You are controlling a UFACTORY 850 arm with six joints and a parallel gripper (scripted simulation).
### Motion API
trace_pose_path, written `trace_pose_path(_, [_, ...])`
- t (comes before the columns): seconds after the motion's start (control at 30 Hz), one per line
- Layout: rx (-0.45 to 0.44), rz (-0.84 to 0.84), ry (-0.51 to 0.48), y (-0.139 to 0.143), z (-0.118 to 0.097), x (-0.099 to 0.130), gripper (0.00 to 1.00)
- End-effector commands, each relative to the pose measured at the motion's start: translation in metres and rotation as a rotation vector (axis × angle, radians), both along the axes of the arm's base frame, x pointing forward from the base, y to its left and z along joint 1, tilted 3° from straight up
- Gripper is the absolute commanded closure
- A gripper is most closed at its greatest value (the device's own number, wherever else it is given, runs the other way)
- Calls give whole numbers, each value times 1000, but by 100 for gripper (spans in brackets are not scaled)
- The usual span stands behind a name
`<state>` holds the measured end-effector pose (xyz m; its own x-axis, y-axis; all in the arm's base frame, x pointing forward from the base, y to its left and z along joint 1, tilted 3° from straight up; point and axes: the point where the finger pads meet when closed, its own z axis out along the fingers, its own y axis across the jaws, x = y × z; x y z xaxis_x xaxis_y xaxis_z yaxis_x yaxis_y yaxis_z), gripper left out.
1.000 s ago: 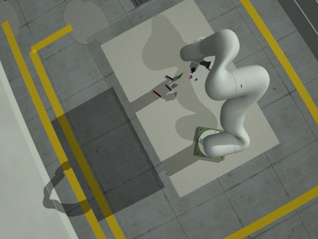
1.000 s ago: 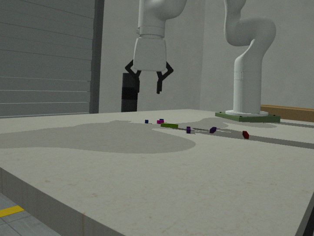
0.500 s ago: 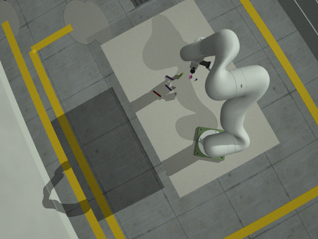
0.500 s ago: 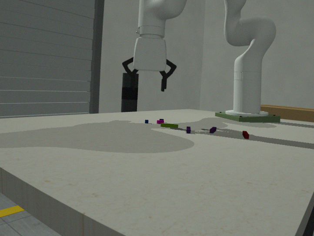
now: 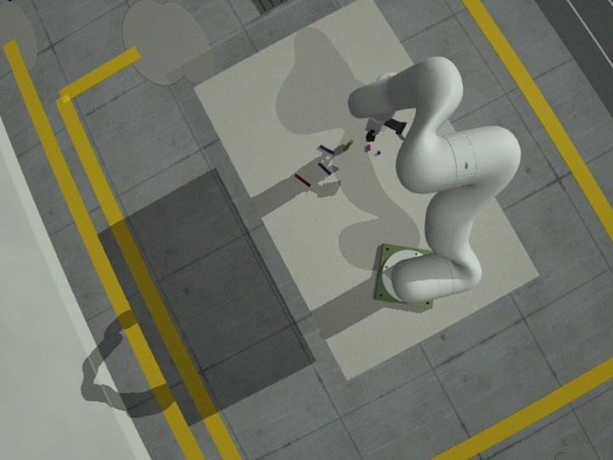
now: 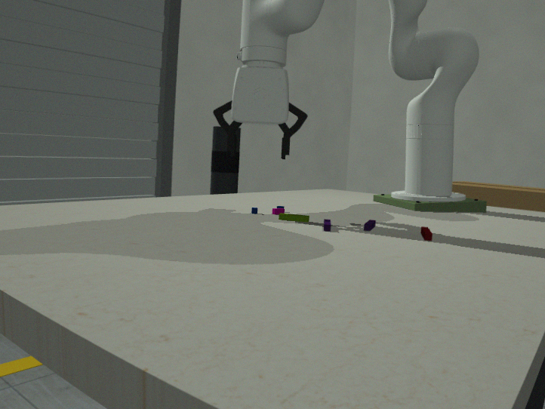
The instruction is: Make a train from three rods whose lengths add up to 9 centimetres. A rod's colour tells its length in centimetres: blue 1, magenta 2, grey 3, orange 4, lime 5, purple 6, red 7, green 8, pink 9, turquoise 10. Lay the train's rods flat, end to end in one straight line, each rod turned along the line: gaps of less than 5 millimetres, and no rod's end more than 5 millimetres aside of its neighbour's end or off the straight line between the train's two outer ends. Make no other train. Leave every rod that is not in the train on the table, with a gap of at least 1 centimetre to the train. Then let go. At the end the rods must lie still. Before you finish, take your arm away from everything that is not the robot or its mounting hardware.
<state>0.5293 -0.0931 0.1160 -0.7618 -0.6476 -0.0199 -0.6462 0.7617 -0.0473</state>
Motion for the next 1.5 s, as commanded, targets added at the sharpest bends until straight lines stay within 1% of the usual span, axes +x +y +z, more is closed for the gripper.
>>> trace_pose_path(0.0, [1,-167,-6,-1,-1,-4,0])
trace_pose_path(0.03, [3,-199,-7,-2,-2,-5,0])
trace_pose_path(0.1, [3,-199,-7,-2,-2,-5,0])
trace_pose_path(0.17, [8,-317,-10,-2,-3,-8,0])
trace_pose_path(0.23, [10,-360,-11,-3,-4,-9,0])
trace_pose_path(0.6, [28,-726,-21,-5,-8,-20,0])
trace_pose_path(0.67, [28,-726,-21,-5,-8,-20,0])
trace_pose_path(0.7, [32,-809,-23,-6,-9,-23,0])
trace_pose_path(0.8, [35,-885,-25,-6,-10,-25,0])
trace_pose_path(1.17, [53,-1247,-34,-8,-14,-36,0])
trace_pose_path(1.23, [53,-1247,-34,-8,-14,-36,0])
trace_pose_path(1.27, [57,-1331,-36,-8,-15,-38,0])
trace_pose_path(1.47, [65,-1504,-41,-9,-17,-43,0])
